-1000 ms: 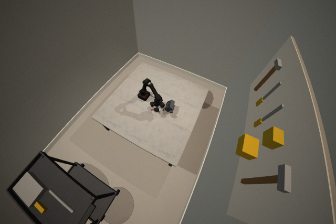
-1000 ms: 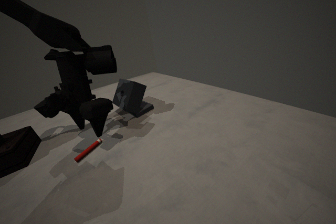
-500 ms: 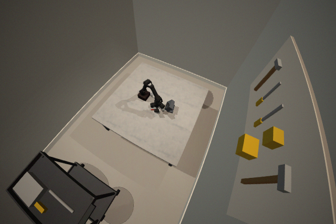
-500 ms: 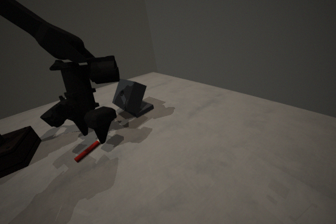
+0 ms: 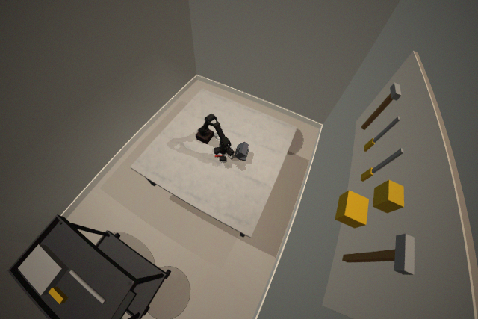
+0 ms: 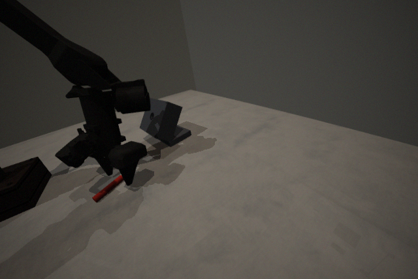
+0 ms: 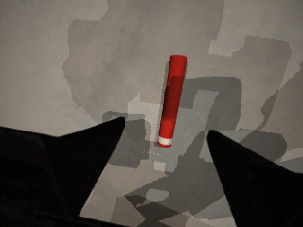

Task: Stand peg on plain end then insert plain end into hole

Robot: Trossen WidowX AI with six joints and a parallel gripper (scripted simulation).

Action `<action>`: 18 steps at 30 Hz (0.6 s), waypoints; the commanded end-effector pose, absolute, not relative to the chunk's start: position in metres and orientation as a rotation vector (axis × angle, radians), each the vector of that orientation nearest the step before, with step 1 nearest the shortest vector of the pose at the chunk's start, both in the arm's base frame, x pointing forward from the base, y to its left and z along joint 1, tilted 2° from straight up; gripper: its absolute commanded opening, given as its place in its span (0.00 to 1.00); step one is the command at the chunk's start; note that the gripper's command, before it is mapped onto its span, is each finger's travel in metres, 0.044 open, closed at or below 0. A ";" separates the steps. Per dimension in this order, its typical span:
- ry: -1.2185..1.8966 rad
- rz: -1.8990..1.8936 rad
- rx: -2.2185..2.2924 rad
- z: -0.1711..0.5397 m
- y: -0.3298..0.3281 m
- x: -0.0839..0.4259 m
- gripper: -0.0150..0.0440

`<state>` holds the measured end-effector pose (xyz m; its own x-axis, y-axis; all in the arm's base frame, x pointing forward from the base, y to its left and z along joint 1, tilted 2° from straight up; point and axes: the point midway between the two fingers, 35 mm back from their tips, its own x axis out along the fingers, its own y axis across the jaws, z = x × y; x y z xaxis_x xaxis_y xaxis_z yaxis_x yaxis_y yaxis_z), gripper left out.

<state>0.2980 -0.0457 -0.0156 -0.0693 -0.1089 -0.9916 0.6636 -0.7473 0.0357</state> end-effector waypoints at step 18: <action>0.595 -1.876 1.677 -0.018 -0.045 0.297 0.44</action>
